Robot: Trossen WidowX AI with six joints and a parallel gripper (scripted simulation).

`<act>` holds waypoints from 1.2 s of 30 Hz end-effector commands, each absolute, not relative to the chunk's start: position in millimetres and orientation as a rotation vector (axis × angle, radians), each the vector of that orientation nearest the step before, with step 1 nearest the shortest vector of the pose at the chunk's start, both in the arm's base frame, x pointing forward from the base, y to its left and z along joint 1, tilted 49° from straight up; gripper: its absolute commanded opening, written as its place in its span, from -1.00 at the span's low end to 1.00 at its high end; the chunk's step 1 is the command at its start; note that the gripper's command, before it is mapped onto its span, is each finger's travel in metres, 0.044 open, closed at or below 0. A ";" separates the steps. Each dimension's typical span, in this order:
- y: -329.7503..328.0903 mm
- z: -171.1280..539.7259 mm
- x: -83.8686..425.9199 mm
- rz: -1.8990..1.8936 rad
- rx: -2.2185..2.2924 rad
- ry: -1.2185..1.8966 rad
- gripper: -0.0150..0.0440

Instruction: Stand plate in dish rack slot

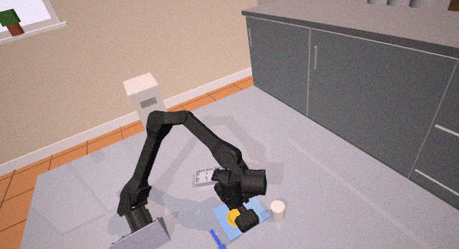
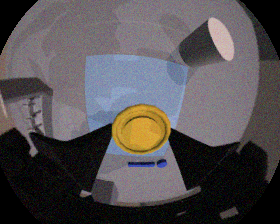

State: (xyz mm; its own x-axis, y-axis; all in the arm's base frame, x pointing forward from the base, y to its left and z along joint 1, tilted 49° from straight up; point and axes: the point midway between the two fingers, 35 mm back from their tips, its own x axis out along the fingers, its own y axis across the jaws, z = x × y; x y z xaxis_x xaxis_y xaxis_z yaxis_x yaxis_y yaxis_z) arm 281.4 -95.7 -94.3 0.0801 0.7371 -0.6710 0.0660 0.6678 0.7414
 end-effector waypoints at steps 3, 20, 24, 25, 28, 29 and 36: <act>-112.2 -83.0 282.4 0.570 0.726 1.424 0.02; -175.4 -26.6 274.9 0.569 0.726 1.425 -0.49; -179.7 -22.6 273.8 0.570 0.726 1.425 -0.49; -179.7 -22.6 273.8 0.570 0.726 1.425 -0.49; -176.0 -15.3 274.9 0.532 0.766 1.444 -0.49; -173.4 -10.5 275.5 0.507 0.793 1.456 -0.49; -154.1 22.0 277.8 0.325 0.980 1.530 -0.49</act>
